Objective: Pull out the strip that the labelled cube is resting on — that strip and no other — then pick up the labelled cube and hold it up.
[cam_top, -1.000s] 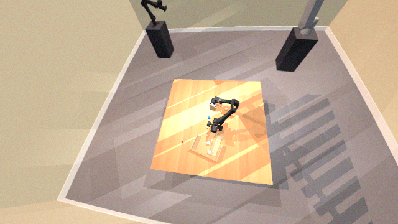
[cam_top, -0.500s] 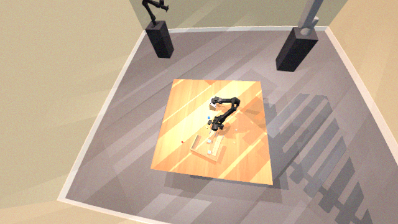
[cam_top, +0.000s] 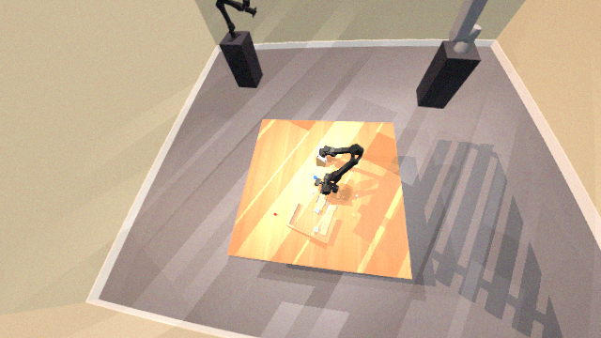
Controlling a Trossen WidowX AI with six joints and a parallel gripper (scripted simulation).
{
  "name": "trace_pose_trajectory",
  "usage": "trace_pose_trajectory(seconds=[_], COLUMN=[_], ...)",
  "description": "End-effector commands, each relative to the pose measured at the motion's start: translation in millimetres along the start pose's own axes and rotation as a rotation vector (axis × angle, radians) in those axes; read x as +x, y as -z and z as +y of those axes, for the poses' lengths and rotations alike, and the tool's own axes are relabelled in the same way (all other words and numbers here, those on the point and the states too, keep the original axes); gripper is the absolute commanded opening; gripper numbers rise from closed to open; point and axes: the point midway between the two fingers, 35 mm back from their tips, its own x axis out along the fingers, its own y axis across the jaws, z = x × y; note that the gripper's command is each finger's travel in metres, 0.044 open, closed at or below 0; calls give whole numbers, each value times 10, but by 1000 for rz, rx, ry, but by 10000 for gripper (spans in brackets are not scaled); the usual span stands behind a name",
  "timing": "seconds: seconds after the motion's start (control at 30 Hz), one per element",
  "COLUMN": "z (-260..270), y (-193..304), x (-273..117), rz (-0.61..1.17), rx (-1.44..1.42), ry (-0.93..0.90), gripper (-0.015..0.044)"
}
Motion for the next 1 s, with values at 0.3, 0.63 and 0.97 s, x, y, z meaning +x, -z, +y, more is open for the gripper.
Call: trace_pose_trajectory(seconds=[0.3, 0.63, 0.97], z=[-7, -6, -6], y=[274, 414, 451], x=[46, 43, 42], rz=[27, 28, 28], rx=[5, 5, 6], ry=[5, 4, 4], gripper=[0, 0, 0])
